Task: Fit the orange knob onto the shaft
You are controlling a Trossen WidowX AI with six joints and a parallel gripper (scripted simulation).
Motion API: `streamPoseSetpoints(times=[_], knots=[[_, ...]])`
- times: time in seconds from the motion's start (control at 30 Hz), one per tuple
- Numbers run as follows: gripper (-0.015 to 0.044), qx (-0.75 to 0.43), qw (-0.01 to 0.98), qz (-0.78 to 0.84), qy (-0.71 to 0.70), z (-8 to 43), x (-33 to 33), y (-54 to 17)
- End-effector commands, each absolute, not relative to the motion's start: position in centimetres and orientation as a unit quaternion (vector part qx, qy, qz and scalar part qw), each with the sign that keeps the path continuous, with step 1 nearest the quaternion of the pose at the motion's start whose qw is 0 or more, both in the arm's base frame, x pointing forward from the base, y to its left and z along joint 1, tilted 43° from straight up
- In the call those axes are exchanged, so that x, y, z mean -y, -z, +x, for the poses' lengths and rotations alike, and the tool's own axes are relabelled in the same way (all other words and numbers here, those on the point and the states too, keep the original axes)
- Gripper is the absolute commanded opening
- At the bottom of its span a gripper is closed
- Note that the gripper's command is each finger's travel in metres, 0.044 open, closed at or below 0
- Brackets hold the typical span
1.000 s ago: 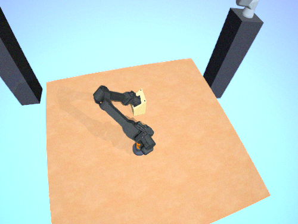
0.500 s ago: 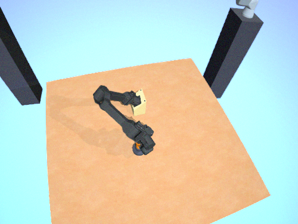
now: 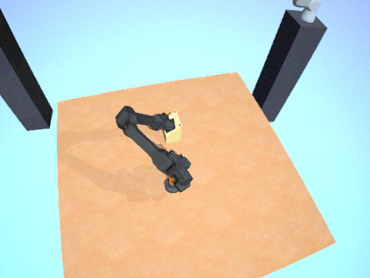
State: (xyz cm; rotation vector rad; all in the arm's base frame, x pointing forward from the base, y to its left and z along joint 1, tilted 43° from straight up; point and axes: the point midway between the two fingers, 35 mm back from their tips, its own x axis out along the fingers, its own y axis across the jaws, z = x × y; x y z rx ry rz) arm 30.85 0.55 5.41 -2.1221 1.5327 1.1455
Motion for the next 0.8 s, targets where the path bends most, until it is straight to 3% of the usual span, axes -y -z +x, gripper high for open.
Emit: streamPoseSetpoints(times=[0.0,0.23,0.77], knots=[[0.0,-0.528,0.14,-0.738,-0.397,30.76,-0.92,-5.6],[0.0,-0.485,0.065,-0.748,-0.448,30.9,-1.11,-5.53],[0.0,-0.485,0.065,-0.748,-0.448,30.87,-0.55,-5.31]])
